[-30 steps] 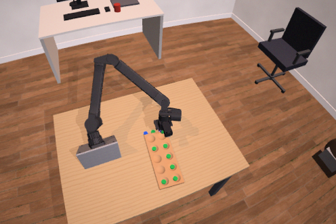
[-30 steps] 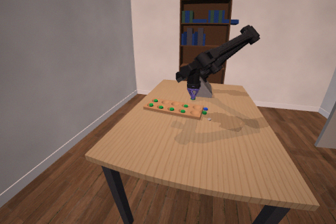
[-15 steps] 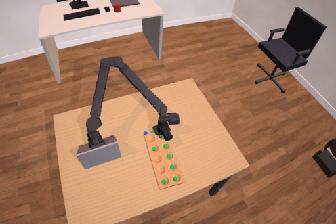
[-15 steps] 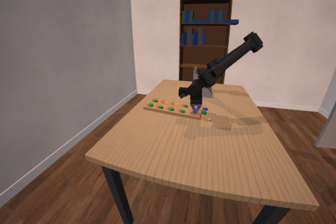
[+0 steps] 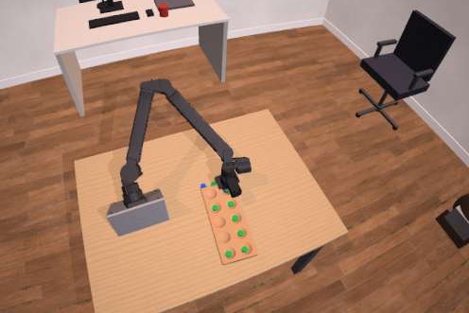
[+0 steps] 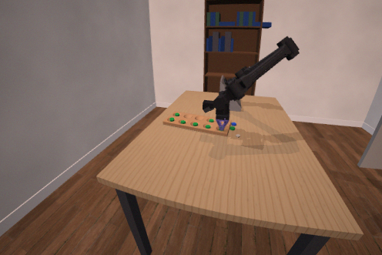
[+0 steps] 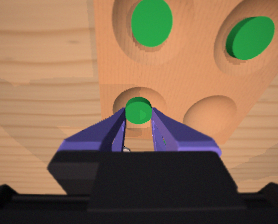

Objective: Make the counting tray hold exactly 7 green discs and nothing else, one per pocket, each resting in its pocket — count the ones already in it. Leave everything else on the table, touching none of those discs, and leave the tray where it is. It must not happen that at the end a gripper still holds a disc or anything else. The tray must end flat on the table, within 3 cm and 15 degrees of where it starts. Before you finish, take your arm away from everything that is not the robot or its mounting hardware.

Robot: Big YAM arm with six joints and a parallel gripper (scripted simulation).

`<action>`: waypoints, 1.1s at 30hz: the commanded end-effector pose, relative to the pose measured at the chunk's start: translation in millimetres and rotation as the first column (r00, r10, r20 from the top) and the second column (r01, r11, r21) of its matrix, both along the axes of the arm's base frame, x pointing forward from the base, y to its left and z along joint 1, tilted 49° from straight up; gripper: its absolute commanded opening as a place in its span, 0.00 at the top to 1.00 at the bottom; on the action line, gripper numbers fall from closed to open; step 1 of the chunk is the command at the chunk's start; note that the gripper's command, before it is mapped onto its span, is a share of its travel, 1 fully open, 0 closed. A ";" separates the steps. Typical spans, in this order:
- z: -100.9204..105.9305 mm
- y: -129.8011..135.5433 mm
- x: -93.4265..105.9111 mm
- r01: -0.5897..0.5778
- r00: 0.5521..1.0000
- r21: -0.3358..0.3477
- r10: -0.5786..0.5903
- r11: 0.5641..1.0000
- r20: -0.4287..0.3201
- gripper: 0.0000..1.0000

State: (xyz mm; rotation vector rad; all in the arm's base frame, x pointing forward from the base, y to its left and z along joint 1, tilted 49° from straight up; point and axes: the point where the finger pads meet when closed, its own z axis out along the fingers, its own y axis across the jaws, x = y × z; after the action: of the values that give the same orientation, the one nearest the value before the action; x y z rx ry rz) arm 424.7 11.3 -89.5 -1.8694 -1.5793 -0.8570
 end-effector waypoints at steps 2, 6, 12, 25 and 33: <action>-5.5 -6.1 1.5 0.027 1.000 0.001 -0.027 1.000 -0.012 1.00; -5.2 -6.9 -0.9 0.029 0.999 0.004 -0.029 1.000 -0.022 1.00; -5.2 -6.9 -0.9 0.028 0.999 0.004 -0.028 1.000 -0.021 1.00; -5.4 -6.4 -0.7 0.027 0.999 0.004 -0.027 1.000 -0.020 0.68; -5.4 -6.4 -0.7 0.027 0.999 0.004 -0.027 1.000 -0.020 0.68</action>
State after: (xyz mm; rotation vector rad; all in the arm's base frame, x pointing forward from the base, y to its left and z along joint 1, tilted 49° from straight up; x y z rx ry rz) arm 424.7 11.1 -90.8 -1.8757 -1.5699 -0.8539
